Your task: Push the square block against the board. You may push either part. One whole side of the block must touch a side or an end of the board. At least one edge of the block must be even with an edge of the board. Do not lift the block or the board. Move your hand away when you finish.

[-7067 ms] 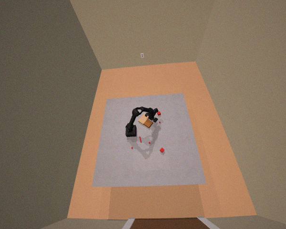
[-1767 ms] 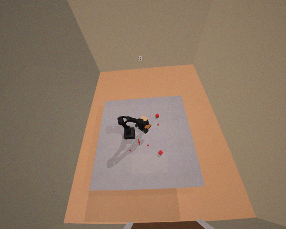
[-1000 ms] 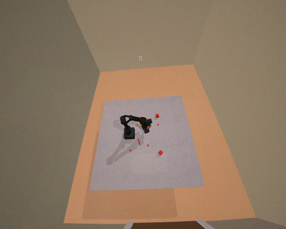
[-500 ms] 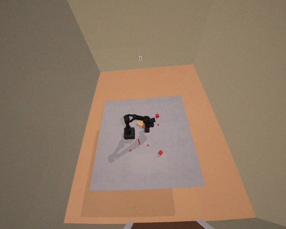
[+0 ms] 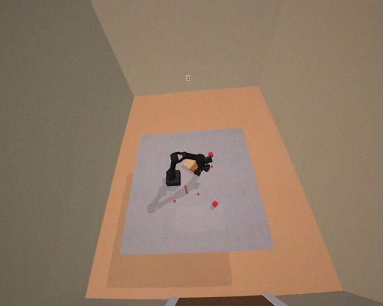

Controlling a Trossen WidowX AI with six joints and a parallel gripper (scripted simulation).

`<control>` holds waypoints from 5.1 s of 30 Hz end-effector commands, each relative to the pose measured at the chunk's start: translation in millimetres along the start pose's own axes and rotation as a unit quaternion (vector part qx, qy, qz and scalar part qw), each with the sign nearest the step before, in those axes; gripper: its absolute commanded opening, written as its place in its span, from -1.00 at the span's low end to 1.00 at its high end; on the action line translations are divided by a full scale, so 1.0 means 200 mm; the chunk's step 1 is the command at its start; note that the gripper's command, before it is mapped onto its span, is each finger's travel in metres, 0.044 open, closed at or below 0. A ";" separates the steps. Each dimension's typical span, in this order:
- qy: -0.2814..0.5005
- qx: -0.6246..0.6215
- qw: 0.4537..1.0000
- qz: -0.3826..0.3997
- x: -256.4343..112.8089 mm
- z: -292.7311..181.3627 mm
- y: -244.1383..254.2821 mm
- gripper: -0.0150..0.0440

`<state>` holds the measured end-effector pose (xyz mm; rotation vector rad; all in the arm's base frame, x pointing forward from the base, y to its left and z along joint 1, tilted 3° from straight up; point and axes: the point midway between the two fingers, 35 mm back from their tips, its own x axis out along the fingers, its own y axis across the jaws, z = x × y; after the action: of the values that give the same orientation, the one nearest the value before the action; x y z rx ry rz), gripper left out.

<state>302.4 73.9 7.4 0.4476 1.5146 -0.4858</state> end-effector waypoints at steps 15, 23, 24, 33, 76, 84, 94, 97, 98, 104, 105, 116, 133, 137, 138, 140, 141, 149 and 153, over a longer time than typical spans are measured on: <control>0.000 0.042 0.999 -0.001 0.28 0.02 0.02 -0.49; 0.000 0.042 0.999 -0.001 0.28 -0.03 0.03 -0.49; 0.000 0.042 0.999 -0.001 0.28 -0.03 0.03 -0.49; 0.001 0.042 0.999 -0.001 0.28 -0.08 0.04 -0.49; -0.001 0.042 0.999 -0.001 0.00 0.15 0.02 -0.49; -0.006 -0.073 0.997 0.005 0.01 0.09 0.12 -0.49; -0.003 -0.245 0.970 0.004 0.01 -0.04 0.23 -0.49; -0.003 -0.295 0.955 0.004 0.01 -0.08 0.26 -0.49; -0.003 -0.312 0.950 0.004 0.00 -0.10 0.27 -0.49; -0.001 -0.409 0.912 0.004 0.00 -0.18 0.33 -0.49; -0.001 -0.425 0.905 0.004 0.00 -0.20 0.34 -0.49; 0.001 -0.587 0.809 0.004 0.00 -0.37 0.44 -0.49; 0.002 -0.597 0.803 0.004 0.27 -0.38 0.44 -0.49; 0.002 -0.597 0.803 0.003 0.27 -0.38 0.42 -0.49; 0.002 -0.597 0.803 0.003 0.27 -0.38 0.42 -0.49; 0.002 -0.597 0.803 0.003 0.27 -0.39 0.40 -0.49; 0.002 -0.597 0.803 0.003 0.27 -0.39 0.39 -0.49; 0.002 -0.597 0.803 0.003 0.28 -0.41 0.34 -0.49; 0.002 -0.597 0.803 0.003 0.27 -0.40 0.36 -0.49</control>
<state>276.5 176.9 -49.0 -0.5440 1.5120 0.5181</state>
